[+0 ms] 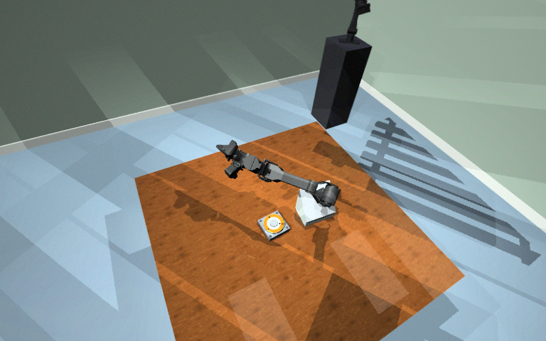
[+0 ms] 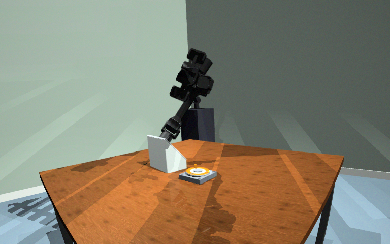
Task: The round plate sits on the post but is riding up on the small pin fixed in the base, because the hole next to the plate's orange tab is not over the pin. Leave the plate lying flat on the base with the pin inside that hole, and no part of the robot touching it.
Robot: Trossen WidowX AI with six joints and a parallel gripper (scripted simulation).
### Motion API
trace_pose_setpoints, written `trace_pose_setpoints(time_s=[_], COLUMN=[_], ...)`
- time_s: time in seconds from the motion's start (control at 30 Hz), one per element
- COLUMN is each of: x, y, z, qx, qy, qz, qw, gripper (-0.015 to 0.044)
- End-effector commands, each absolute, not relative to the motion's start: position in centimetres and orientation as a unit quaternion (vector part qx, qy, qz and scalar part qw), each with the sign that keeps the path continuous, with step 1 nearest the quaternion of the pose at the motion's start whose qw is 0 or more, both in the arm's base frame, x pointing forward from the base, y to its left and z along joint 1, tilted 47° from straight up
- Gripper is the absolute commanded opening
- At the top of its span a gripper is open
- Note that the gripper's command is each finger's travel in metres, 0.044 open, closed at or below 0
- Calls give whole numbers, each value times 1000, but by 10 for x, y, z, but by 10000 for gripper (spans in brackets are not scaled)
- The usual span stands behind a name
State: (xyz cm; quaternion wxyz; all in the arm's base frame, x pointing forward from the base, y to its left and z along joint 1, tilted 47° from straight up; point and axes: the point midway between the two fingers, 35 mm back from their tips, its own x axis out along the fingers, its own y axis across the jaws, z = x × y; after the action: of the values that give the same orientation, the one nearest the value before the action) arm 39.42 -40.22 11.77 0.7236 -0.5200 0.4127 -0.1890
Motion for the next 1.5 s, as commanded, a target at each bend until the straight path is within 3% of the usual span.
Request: trace_pose_setpoints(time_s=[0.0, 0.4, 0.67, 0.77, 1.47], x=[396, 342, 269, 232, 238], y=[-333, -157, -41, 4, 40], z=[76, 15, 19, 35, 10], qx=[-424, -111, 152, 274, 284], qy=[422, 493, 571, 610, 612], qz=[-74, 154, 249, 266, 267], qw=[798, 849, 767, 694, 688], gripper=[0, 0, 0, 0, 0])
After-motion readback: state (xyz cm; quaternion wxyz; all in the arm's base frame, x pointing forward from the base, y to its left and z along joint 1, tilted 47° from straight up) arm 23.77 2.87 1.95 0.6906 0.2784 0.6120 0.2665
